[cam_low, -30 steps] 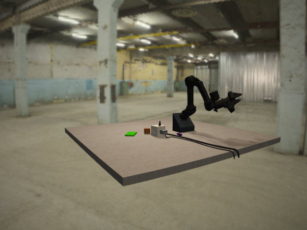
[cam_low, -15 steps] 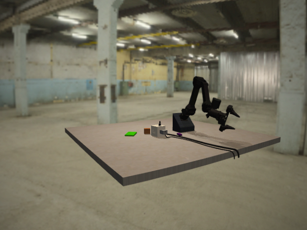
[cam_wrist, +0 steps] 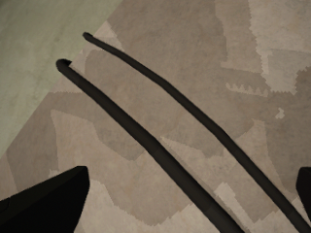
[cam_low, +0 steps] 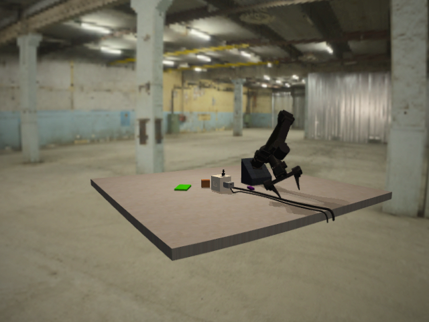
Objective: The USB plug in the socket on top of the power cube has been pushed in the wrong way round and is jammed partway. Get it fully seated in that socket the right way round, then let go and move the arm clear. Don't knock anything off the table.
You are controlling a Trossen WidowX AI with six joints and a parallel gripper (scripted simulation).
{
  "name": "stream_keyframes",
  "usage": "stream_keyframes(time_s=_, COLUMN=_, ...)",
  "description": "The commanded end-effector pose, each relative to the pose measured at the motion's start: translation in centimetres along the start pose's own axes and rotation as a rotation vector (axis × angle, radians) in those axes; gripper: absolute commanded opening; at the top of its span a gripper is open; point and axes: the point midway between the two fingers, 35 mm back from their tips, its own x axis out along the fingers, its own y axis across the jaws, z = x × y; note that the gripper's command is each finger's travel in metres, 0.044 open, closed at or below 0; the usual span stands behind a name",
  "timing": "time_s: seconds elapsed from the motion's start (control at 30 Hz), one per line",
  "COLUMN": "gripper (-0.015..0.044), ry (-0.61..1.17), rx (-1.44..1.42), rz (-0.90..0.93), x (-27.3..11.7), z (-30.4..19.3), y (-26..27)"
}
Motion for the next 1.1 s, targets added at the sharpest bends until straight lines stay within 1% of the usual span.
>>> stream_keyframes(time_s=0.0, gripper=0.0440, ry=0.044, rx=-0.211, rz=-0.221, x=-2.4, z=1.7, y=-7.1)
stream_keyframes(time_s=0.23, gripper=0.0440, ry=0.207, rx=-0.410, rz=-0.415, x=-6.8, z=1.7, y=-14.7)
stream_keyframes(time_s=0.5, gripper=0.0440, ry=0.435, rx=-0.568, rz=-0.513, x=-13.5, z=0.4, y=-20.9)
stream_keyframes(time_s=0.77, gripper=0.0440, ry=0.637, rx=-0.666, rz=-0.486, x=-20.8, z=-1.9, y=-24.2)
stream_keyframes(time_s=0.93, gripper=0.0440, ry=0.720, rx=-0.726, rz=-0.405, x=-25.1, z=-3.6, y=-24.7)
stream_keyframes(time_s=1.07, gripper=0.0440, ry=0.747, rx=-0.774, rz=-0.326, x=-28.3, z=-4.8, y=-24.5)
